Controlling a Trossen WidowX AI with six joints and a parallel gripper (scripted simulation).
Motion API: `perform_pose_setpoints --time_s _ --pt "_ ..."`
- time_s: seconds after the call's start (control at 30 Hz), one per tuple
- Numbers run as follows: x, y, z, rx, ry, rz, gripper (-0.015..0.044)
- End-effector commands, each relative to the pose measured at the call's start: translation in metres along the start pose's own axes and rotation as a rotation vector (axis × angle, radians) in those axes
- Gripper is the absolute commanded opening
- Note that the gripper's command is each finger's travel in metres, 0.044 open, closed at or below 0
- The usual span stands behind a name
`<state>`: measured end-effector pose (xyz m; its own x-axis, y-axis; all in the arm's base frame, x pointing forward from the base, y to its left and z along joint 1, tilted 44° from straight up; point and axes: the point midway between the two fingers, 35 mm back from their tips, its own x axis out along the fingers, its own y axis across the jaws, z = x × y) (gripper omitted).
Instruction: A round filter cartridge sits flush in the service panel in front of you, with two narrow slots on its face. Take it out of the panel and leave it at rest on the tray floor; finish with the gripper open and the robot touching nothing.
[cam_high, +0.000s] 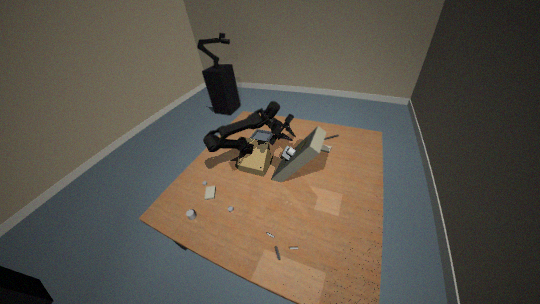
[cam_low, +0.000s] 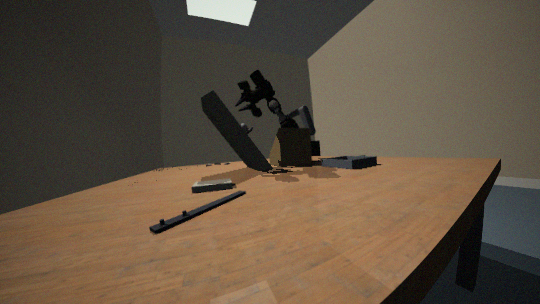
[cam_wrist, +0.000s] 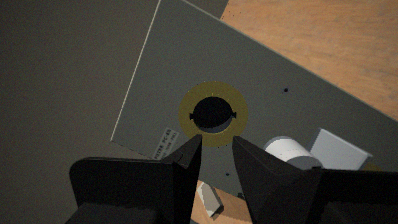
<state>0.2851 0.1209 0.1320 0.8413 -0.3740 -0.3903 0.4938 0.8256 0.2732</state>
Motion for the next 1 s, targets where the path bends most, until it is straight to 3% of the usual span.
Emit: perform_pose_setpoints --time_s 0.0,0.3,0.43,0.63,0.97 --pt "-0.002 0.007 0.0 -0.019 0.003 -0.012 0.0162" --pt "-0.044 0.058 0.026 0.001 0.002 0.0 0.0399" --pt "-0.028 0.031 0.008 -0.316 0.071 -0.085 0.0305" --pt "-0.005 -0.045 -0.025 -1.044 0.355 -0.247 0.0305" --pt "-0.001 -0.054 -0.029 -1.117 0.396 -0.258 0.0305"
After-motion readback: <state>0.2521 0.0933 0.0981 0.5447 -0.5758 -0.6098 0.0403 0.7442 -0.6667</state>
